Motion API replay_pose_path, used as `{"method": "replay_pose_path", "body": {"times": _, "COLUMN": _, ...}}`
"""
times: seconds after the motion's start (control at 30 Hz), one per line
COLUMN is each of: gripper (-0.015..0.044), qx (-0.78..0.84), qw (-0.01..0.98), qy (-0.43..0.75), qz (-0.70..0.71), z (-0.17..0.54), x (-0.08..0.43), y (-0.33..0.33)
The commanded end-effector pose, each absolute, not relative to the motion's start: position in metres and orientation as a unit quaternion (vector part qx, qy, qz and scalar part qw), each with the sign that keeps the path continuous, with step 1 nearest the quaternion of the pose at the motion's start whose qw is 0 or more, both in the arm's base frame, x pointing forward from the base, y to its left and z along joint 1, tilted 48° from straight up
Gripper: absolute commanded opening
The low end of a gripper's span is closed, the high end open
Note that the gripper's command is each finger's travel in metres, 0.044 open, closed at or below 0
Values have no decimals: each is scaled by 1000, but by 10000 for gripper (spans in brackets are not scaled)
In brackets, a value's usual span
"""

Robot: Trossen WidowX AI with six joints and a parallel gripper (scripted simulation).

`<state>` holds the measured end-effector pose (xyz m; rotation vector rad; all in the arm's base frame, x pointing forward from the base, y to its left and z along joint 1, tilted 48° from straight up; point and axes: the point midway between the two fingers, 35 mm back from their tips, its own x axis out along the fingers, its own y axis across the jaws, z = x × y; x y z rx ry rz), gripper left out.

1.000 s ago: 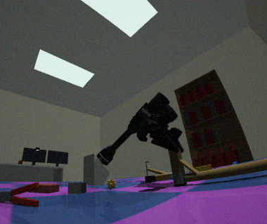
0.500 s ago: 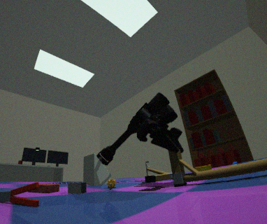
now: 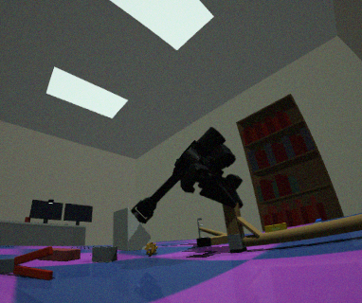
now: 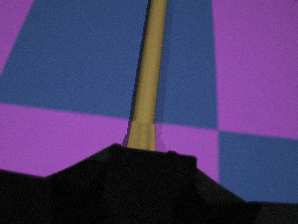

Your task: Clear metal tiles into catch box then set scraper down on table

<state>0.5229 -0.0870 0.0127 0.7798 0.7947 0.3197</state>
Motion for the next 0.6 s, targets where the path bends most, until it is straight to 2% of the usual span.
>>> {"method": "replay_pose_path", "body": {"times": 0.0, "gripper": 0, "qx": 368, "qw": 839, "qy": 373, "qz": 149, "z": 14, "x": 517, "y": -92}}
{"method": "replay_pose_path", "body": {"times": 0.57, "gripper": 0, "qx": 367, "qw": 839, "qy": 373, "qz": 148, "z": 13, "x": 492, "y": -95}}
